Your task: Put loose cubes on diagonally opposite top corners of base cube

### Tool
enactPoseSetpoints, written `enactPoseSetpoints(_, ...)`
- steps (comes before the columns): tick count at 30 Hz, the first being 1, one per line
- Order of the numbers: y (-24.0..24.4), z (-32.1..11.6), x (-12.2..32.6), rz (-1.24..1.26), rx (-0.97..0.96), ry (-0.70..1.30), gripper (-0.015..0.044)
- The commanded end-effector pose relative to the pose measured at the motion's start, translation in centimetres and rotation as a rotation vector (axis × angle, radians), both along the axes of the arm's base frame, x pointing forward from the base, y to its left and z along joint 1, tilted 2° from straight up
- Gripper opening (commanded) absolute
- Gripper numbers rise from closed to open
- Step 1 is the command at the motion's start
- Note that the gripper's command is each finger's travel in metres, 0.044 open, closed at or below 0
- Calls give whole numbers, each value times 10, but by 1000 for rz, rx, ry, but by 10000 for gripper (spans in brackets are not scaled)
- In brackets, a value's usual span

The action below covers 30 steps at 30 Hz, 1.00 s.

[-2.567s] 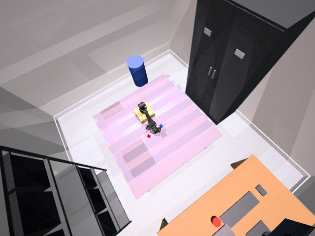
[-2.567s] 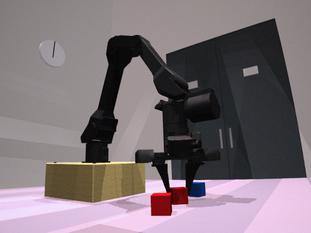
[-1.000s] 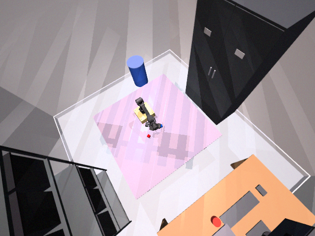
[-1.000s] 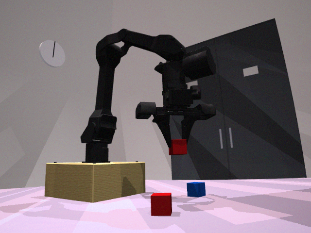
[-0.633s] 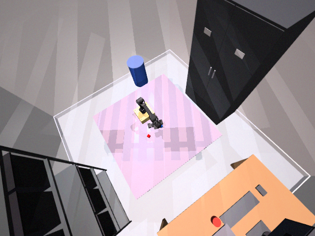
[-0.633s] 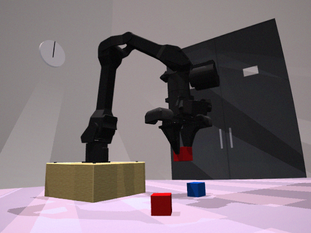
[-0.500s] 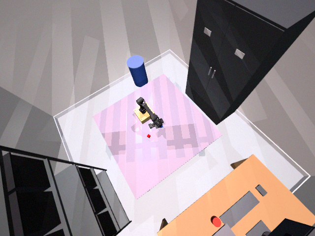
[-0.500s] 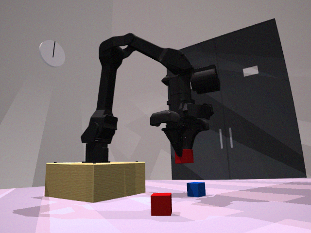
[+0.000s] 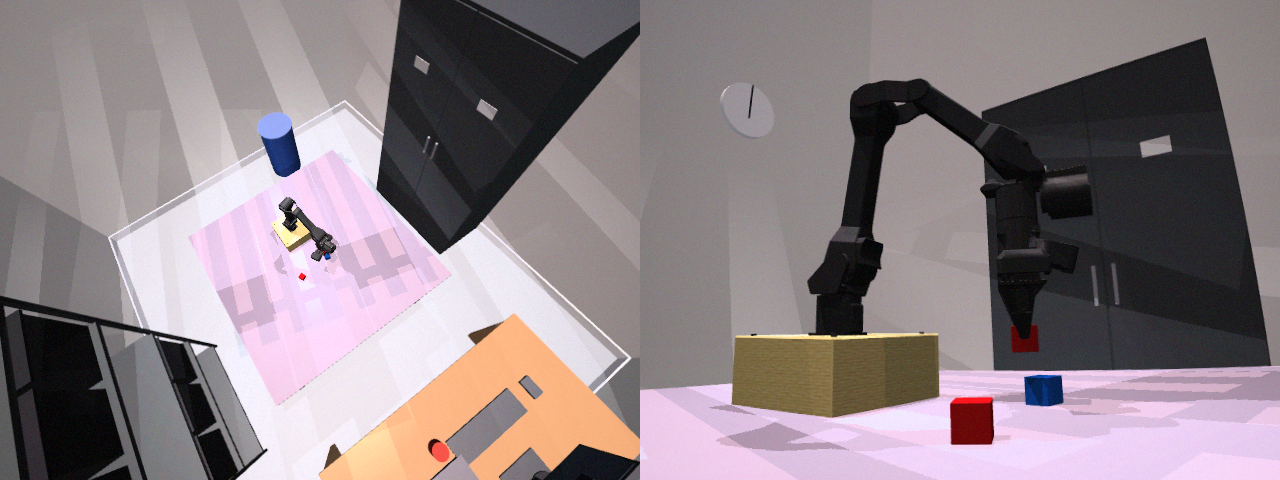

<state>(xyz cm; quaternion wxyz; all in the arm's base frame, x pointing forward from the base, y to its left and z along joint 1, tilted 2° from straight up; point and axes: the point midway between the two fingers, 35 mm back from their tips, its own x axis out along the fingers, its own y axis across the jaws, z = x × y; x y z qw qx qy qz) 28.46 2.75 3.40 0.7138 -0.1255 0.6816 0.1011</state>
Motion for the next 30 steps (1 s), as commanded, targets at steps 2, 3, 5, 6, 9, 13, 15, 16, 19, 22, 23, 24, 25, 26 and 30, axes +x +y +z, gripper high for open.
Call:
enactPoseSetpoints(2,5,-3,-1,90,-8,0,105)
enactPoseSetpoints(3,5,-3,-1,90,-8,0,105)
enactPoseSetpoints(5,5,-3,-1,90,-8,0,105)
enactPoseSetpoints(6,5,-3,-1,90,-8,0,105)
enactPoseSetpoints(9,5,-3,-1,90,-8,0,105)
enactPoseSetpoints(13,5,-4,-1,90,-8,0,105)
enactPoseSetpoints(15,5,-9,-1,92,-8,0,105)
enactPoseSetpoints(16,5,-11,0,93,-8,0,105)
enactPoseSetpoints(19,5,-19,0,95,-8,0,105)
enactPoseSetpoints(22,4,-26,0,98,-8,1,105)
enactPoseSetpoints(23,4,-28,0,98,-8,1,105)
enactPoseSetpoints(24,4,-29,0,99,-8,1,105)
enactPoseSetpoints(25,4,-30,0,99,-8,1,105)
enactPoseSetpoints(26,4,-30,0,99,-8,1,105)
enactPoseSetpoints(30,4,-30,0,99,-8,1,105)
